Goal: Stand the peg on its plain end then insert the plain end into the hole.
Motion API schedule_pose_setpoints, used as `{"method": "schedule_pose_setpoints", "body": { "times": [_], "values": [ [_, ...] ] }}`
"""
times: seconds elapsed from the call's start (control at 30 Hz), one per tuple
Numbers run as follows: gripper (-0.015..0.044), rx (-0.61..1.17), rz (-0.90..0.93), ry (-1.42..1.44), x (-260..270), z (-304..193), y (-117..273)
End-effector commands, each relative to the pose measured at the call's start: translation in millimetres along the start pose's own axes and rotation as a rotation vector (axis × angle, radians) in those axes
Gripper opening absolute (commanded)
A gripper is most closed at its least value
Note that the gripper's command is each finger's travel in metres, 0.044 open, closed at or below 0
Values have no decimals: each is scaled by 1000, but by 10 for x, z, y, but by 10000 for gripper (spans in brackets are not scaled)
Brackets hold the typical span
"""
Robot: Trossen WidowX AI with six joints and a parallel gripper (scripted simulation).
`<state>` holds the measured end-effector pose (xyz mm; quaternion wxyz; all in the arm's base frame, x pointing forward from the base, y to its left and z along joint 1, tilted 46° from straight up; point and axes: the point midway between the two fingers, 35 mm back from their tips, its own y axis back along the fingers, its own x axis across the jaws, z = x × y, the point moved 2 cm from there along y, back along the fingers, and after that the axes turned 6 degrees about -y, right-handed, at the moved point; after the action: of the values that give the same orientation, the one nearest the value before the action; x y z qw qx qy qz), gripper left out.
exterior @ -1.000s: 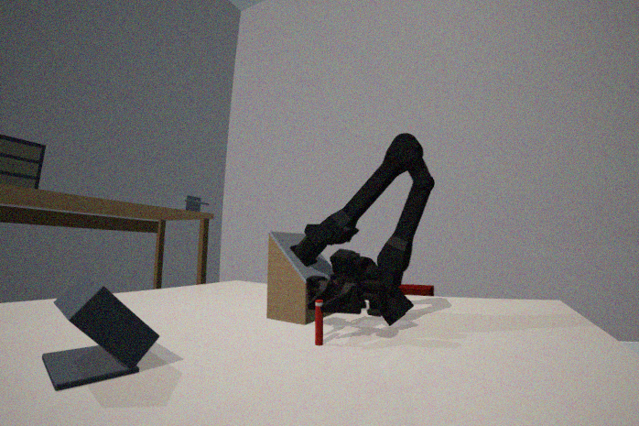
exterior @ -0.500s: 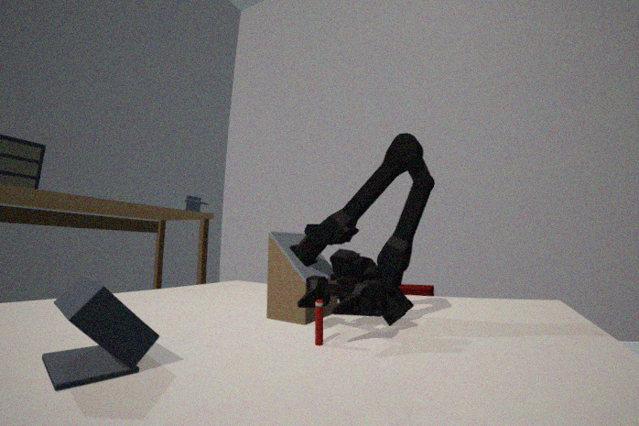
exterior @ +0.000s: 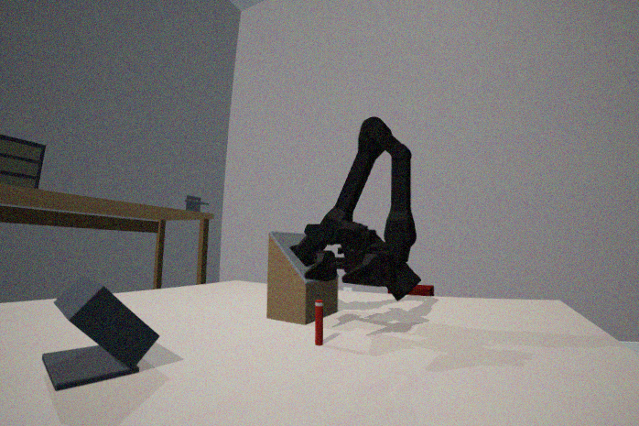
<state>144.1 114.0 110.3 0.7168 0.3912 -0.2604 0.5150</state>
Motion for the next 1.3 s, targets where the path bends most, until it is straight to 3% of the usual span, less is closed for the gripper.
{"method": "schedule_pose_setpoints", "body": {
  "times": [0.0,0.3,0.6,1.27],
  "values": [
    [440,5,0,-8,80,343,76],
    [440,4,1,-9,-26,1037,162],
    [440,0,-16,9,-40,1051,158],
    [440,14,-332,309,-225,1035,88]
  ]
}}
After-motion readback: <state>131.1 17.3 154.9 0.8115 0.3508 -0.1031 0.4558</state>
